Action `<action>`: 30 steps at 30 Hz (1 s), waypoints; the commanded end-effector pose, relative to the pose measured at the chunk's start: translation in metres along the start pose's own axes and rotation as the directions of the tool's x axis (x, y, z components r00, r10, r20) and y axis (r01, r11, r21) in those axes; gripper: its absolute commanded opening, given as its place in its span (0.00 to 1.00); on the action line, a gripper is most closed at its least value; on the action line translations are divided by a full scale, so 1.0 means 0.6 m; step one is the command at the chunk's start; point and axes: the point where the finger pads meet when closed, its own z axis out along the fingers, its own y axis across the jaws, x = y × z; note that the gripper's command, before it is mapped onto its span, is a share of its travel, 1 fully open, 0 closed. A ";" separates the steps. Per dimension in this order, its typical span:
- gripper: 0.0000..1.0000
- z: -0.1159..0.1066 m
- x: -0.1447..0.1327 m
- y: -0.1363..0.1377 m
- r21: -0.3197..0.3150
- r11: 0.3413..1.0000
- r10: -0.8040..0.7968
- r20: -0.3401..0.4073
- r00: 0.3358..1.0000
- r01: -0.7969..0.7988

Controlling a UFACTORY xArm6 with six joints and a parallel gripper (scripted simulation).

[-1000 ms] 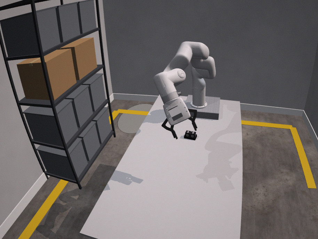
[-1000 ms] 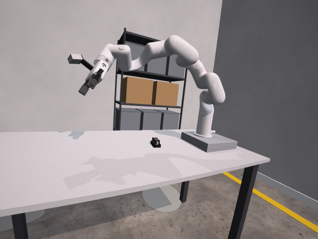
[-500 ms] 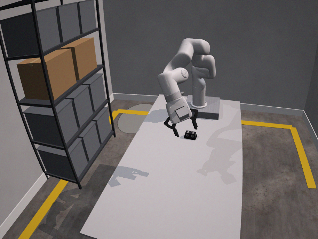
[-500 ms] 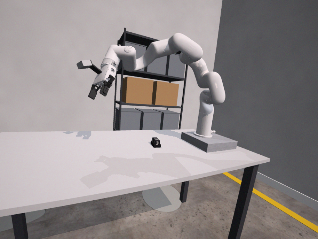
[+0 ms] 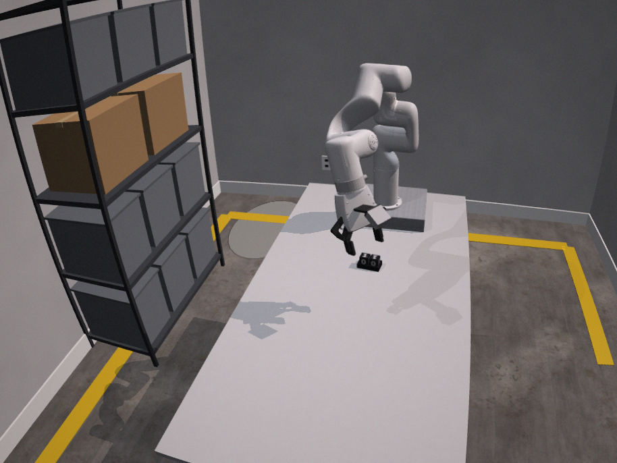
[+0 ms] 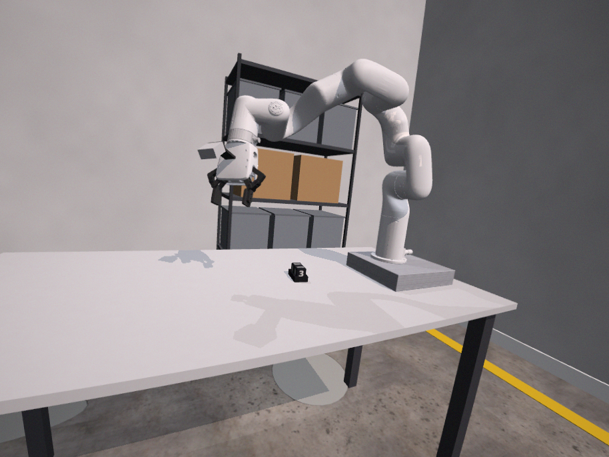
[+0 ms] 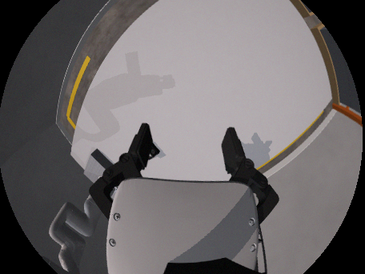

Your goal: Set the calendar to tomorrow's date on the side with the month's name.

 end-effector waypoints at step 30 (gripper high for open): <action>1.00 0.054 -0.303 -0.229 0.133 0.803 -0.592 0.284 0.754 0.581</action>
